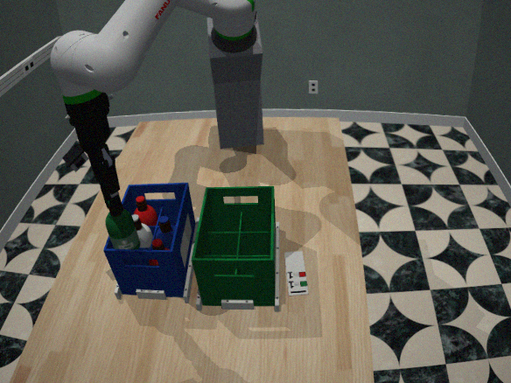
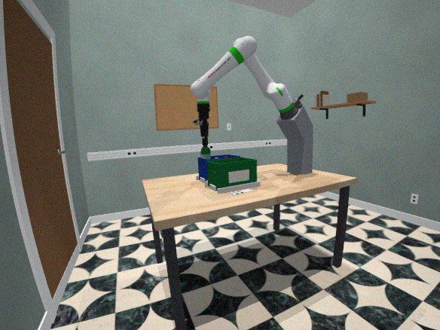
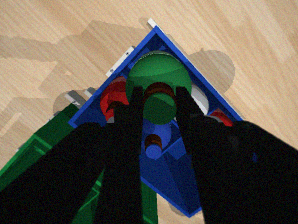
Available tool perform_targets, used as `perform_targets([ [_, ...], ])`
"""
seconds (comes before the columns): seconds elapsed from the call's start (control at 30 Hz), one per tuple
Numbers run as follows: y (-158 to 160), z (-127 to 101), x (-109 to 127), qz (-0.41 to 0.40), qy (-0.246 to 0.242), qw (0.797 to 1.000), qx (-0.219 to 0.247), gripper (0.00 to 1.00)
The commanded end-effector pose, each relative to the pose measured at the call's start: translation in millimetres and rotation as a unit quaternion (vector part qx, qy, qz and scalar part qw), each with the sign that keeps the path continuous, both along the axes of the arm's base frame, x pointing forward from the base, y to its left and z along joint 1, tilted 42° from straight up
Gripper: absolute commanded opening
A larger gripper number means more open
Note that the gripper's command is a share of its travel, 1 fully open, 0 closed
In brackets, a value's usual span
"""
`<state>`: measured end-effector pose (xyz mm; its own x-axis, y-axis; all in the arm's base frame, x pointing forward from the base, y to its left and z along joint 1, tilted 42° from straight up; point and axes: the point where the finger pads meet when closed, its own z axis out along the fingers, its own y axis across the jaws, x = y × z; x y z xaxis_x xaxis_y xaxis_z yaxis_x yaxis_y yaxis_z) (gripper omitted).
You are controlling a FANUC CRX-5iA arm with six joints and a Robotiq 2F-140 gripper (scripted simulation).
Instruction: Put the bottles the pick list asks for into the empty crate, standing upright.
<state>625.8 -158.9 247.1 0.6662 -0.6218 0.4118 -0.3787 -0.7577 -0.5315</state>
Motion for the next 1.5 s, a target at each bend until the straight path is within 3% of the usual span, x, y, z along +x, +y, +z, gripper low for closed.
perform_targets([
  [0.0,-1,4,-3,0.0,-0.001,1.0,0.0,0.1],
  [1.03,-10,37,-32,0.0,-0.001,1.0,0.0,0.1],
  [1.47,-4,36,-37,0.0,-0.001,1.0,0.0,0.1],
])
